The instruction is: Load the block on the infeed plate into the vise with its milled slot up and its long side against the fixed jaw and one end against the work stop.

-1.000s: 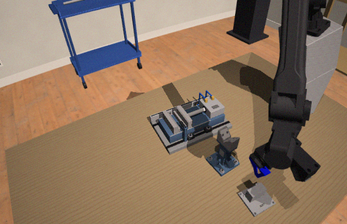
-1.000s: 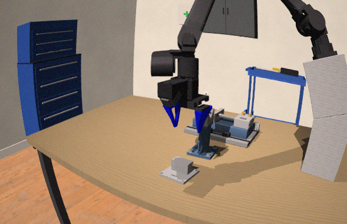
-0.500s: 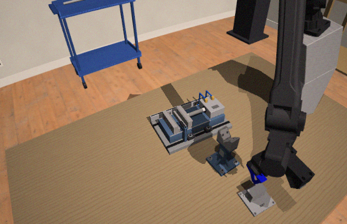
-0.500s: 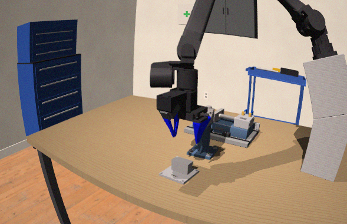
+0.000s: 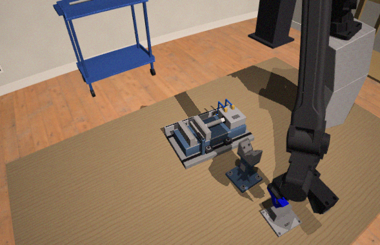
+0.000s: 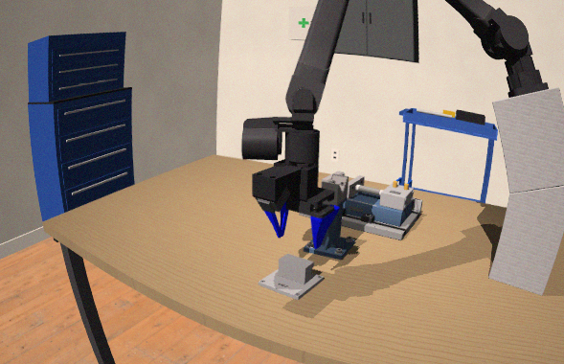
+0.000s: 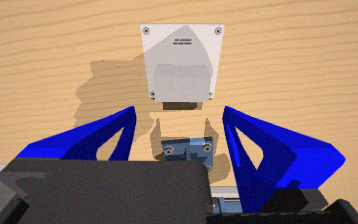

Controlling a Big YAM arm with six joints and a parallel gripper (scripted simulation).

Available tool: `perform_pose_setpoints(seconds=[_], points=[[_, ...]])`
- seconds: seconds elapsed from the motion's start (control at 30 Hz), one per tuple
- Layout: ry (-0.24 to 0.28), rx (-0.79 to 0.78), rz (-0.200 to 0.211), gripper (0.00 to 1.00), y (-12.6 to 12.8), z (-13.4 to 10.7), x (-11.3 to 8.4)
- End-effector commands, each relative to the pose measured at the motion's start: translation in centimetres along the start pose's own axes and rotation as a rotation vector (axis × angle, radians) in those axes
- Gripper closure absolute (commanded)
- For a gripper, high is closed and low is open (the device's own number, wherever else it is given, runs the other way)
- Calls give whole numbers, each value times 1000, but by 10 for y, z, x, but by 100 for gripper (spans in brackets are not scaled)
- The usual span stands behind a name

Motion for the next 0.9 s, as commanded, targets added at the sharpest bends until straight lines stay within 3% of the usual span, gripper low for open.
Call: perform_pose_setpoints(seconds=[0.0, 0.13, 0.17, 0.2, 0.23, 0.63, 0.7, 0.73, 0.87], points=[[-11, 6, -19, 19, -11, -1, 11], [-11, 6, -19, 19, -11, -2, 16], [-34, 8, -57, 19, -24, 5, -2], [-30, 10, -51, 19, -23, 3, 3], [-12, 5, -18, 19, -10, -1, 22], [-10, 5, -17, 19, -10, -2, 45], [-10, 5, -17, 19, -10, -2, 45], [-33, 7, -56, 19, -24, 6, 27], [-10, 5, -17, 19, -9, -2, 53]])
Point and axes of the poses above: the point where the finger pads meet when closed, its own x axis out along the fingers, its own y axis across the jaws, z = x × y, the point moved 10 cm from there along -x, back along the fingers, and after that the axes turned 3 degrees about -x, right-handed, at the moved point
